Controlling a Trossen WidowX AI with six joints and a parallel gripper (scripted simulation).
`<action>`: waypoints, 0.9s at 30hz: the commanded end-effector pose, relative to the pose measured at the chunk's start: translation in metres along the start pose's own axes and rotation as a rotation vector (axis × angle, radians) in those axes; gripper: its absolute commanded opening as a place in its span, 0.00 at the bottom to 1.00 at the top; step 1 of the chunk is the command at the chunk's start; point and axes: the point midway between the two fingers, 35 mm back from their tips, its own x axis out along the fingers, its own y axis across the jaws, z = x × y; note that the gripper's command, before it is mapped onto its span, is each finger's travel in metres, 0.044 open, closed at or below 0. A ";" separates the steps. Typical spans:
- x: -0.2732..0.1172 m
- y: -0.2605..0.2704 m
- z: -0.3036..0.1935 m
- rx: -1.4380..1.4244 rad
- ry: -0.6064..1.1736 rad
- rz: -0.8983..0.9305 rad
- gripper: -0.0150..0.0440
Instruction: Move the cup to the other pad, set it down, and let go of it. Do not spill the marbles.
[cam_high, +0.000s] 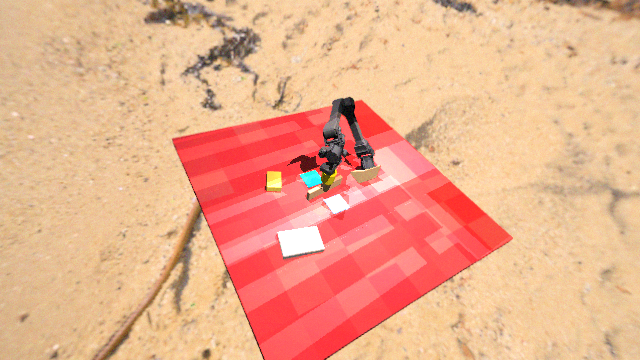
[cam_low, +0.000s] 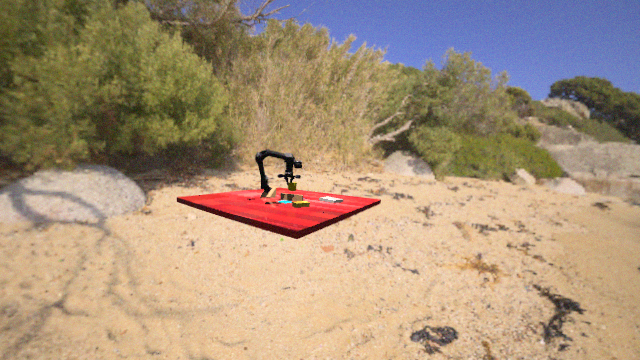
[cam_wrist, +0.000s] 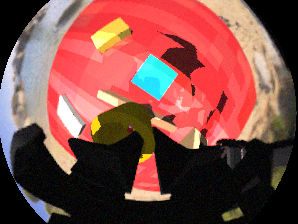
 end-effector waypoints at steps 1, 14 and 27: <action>-0.001 -0.005 0.011 -0.002 -0.004 0.002 0.25; -0.002 -0.020 0.047 -0.002 -0.005 0.001 0.25; -0.003 -0.036 0.084 -0.002 -0.007 0.000 0.25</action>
